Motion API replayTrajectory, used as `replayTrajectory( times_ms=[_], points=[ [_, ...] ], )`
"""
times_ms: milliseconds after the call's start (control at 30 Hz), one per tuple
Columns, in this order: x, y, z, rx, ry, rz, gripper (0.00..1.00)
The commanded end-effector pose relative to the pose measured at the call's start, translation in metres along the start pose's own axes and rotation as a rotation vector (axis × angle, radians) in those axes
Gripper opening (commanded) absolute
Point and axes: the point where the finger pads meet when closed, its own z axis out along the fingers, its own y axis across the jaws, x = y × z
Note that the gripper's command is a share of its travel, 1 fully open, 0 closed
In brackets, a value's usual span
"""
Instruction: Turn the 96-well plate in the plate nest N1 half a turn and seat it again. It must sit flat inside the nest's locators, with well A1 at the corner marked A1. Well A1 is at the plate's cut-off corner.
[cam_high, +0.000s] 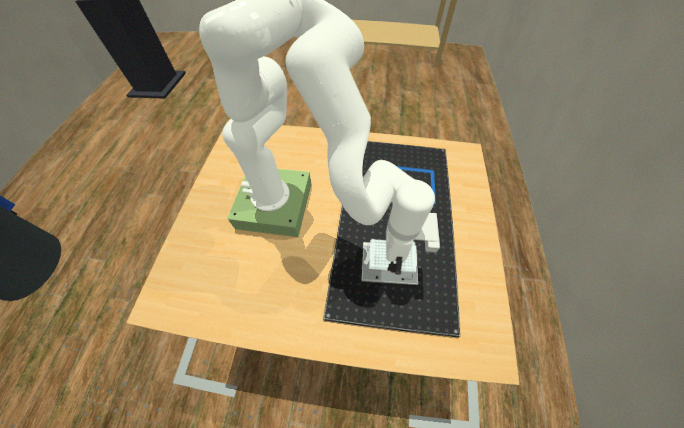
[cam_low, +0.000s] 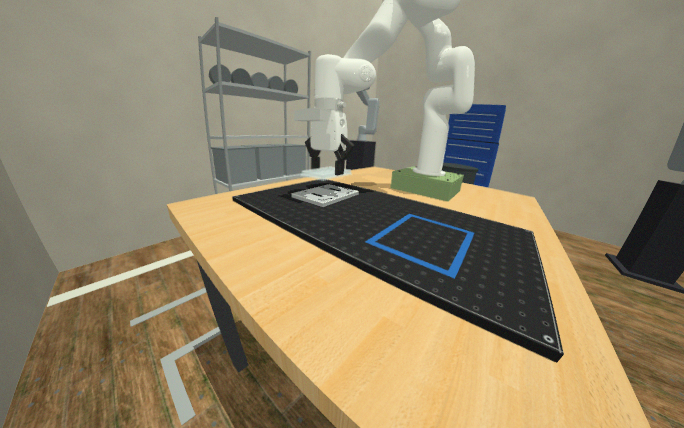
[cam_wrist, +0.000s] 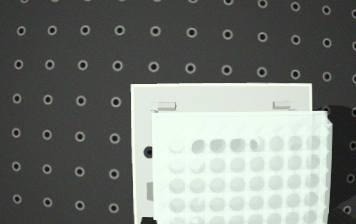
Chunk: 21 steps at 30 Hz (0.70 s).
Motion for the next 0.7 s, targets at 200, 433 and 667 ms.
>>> replayTrajectory(
  times_ms=[200, 433, 667],
  points=[
    [0.001, 0.001, -0.017, 0.001, 0.004, 0.000, 0.00],
    [0.001, 0.001, -0.027, 0.001, 0.004, 0.000, 0.00],
    [0.001, 0.001, -0.032, 0.001, 0.004, 0.000, 0.00]
  ],
)
